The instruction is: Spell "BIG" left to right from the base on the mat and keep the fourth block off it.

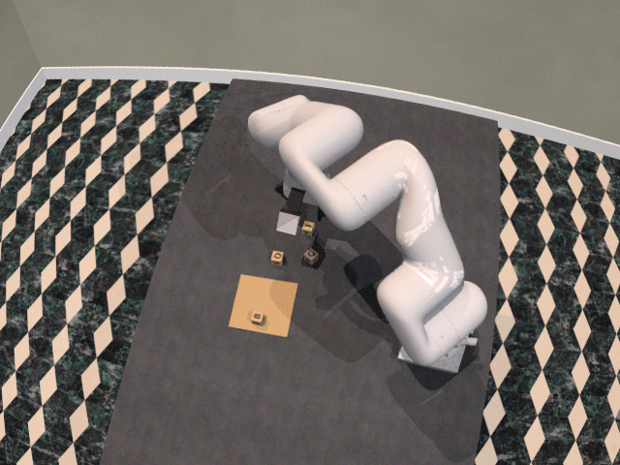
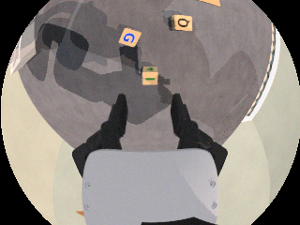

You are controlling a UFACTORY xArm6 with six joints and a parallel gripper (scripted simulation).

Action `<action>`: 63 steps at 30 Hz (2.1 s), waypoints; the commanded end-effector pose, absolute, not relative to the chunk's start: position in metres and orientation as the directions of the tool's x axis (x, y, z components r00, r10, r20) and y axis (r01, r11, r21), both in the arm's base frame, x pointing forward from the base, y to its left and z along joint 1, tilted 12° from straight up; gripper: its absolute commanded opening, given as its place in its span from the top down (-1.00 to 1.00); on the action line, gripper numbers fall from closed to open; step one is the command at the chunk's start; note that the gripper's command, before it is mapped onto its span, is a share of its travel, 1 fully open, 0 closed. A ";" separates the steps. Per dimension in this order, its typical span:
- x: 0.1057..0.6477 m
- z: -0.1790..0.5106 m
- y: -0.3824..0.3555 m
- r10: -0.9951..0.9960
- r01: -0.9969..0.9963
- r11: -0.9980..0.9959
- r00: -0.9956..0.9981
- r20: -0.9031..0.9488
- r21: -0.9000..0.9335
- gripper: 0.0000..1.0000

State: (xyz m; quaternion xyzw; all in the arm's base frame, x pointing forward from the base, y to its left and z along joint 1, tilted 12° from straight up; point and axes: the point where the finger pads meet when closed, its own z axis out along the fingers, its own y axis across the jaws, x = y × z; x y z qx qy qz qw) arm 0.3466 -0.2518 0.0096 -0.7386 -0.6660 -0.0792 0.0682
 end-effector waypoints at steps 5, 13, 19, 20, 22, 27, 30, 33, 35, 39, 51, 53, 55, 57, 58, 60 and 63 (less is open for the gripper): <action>0.347 0.011 -0.253 0.973 0.995 -0.104 0.100 0.206 0.008 -0.26; 0.347 0.011 -0.253 0.973 0.995 -0.104 0.100 0.206 0.008 -0.26; 0.347 0.011 -0.253 0.973 0.995 -0.104 0.100 0.206 0.008 -0.26; 0.347 0.011 -0.253 0.973 0.995 -0.104 0.100 0.206 0.008 -0.26; 0.347 0.011 -0.253 0.973 0.995 -0.104 0.100 0.206 0.008 -0.26; 0.347 0.010 -0.253 0.973 0.995 -0.104 0.100 0.206 0.008 -0.26; 0.347 0.009 -0.252 0.973 0.995 -0.104 0.100 0.206 0.008 -0.26; 0.347 0.008 -0.252 0.973 0.995 -0.104 0.100 0.206 0.008 -0.26; 0.348 0.007 -0.252 0.973 0.995 -0.104 0.100 0.206 0.008 -0.26; 0.348 0.003 -0.251 0.973 0.995 -0.104 0.100 0.206 0.008 -0.26; 0.348 -0.011 -0.249 0.973 0.995 -0.104 0.100 0.206 0.008 -0.26; 0.348 -0.014 -0.248 0.973 0.995 -0.104 0.100 0.206 0.008 -0.26; 0.348 -0.018 -0.247 0.973 0.995 -0.104 0.100 0.206 0.008 -0.26; 0.349 -0.021 -0.247 0.973 0.995 -0.104 0.100 0.206 0.008 -0.26; 0.349 -0.022 -0.246 0.973 0.995 -0.104 0.100 0.206 0.008 -0.26; 0.349 -0.025 -0.246 0.973 0.995 -0.104 0.100 0.206 0.008 -0.26; 0.349 -0.029 -0.245 0.973 0.995 -0.104 0.100 0.206 0.008 -0.26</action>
